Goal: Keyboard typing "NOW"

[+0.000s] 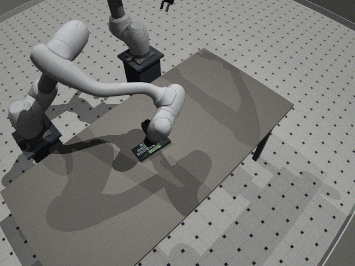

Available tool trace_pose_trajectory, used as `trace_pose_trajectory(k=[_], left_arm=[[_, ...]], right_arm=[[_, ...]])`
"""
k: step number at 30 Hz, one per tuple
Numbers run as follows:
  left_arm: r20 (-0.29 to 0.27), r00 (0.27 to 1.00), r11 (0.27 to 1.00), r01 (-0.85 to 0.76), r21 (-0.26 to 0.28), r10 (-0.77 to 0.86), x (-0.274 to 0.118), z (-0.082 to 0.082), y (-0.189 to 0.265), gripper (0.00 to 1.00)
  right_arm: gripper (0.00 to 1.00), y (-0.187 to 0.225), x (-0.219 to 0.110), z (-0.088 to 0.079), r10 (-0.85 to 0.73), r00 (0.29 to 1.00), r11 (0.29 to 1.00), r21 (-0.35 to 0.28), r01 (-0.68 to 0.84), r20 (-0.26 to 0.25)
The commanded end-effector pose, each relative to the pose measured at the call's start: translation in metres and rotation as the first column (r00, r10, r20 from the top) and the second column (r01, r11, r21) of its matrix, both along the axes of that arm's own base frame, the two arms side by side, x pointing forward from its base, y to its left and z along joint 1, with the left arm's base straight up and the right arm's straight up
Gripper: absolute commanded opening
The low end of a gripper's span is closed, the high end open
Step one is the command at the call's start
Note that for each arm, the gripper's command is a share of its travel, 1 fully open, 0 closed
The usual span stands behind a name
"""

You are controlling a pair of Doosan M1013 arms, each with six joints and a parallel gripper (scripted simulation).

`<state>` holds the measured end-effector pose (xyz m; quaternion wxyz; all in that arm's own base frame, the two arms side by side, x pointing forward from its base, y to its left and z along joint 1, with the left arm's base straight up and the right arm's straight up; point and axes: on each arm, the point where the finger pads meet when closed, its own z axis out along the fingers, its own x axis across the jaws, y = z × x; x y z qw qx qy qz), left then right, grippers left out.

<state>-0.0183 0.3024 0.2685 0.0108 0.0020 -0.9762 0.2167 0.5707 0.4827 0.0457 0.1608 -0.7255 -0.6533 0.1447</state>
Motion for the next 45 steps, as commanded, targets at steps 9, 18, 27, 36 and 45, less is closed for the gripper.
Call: trace_pose_trajectory(k=[9, 18, 27, 36, 45], left_arm=[[0.000, 1.000, 1.000, 0.000, 0.001, 0.000, 0.000, 0.000, 0.000, 1.00], [0.000, 1.000, 1.000, 0.000, 0.001, 0.000, 0.000, 0.000, 0.000, 1.00], [0.000, 1.000, 1.000, 0.000, 0.001, 0.000, 0.000, 0.000, 0.000, 1.00], [0.000, 1.000, 1.000, 0.000, 0.001, 0.000, 0.000, 0.000, 0.000, 1.00], [0.000, 1.000, 1.000, 0.000, 0.001, 0.000, 0.000, 0.000, 0.000, 1.00]], right_arm=[[0.00, 0.043, 0.018, 0.002, -0.001, 1.000, 1.000, 0.001, 0.001, 0.001], [0.00, 0.050, 0.021, 0.002, -0.001, 1.000, 1.000, 0.001, 0.001, 0.001], [0.00, 0.050, 0.021, -0.003, -0.001, 1.000, 1.000, 0.001, 0.001, 0.001], [0.00, 0.050, 0.021, -0.005, -0.001, 1.000, 1.000, 0.001, 0.001, 0.001], [0.00, 0.050, 0.021, -0.006, -0.001, 1.000, 1.000, 0.001, 0.001, 0.001]])
